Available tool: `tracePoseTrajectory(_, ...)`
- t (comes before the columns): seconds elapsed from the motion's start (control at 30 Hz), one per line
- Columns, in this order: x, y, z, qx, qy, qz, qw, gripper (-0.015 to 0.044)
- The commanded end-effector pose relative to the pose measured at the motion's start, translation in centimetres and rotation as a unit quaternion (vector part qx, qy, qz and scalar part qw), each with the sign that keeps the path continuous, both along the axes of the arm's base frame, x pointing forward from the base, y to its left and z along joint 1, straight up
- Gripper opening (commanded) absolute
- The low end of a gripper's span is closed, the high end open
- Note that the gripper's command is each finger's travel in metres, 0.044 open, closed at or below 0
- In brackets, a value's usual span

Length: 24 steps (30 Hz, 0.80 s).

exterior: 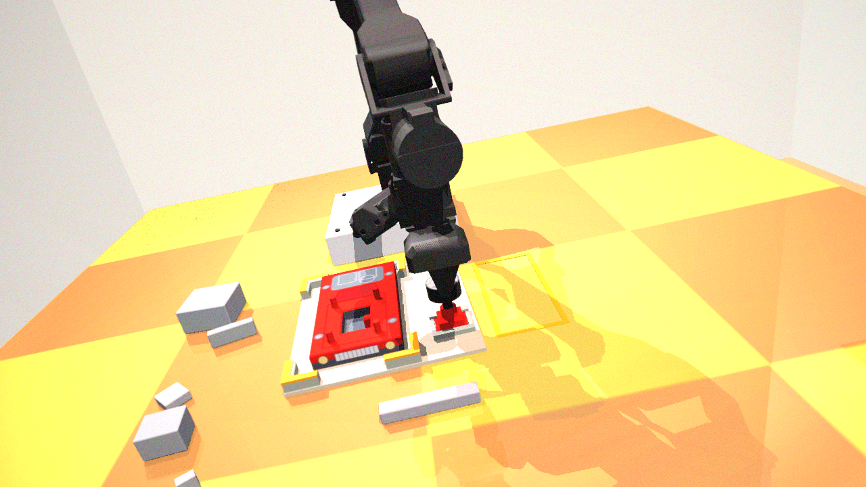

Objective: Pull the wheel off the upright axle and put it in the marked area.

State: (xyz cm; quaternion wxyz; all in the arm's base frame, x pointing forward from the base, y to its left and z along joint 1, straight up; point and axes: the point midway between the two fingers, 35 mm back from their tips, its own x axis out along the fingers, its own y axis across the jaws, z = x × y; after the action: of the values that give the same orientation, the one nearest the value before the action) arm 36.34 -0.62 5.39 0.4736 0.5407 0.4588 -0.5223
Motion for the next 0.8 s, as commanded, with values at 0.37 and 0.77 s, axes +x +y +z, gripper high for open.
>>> tracePoseTrajectory(0.37, 0.04, 0.0, 0.58, -0.001, -0.001, -0.001, 1.0, 0.0)
tracePoseTrajectory(0.77, 0.02, 0.0, 0.98, -0.001, -0.002, -0.001, 1.0, 0.0)
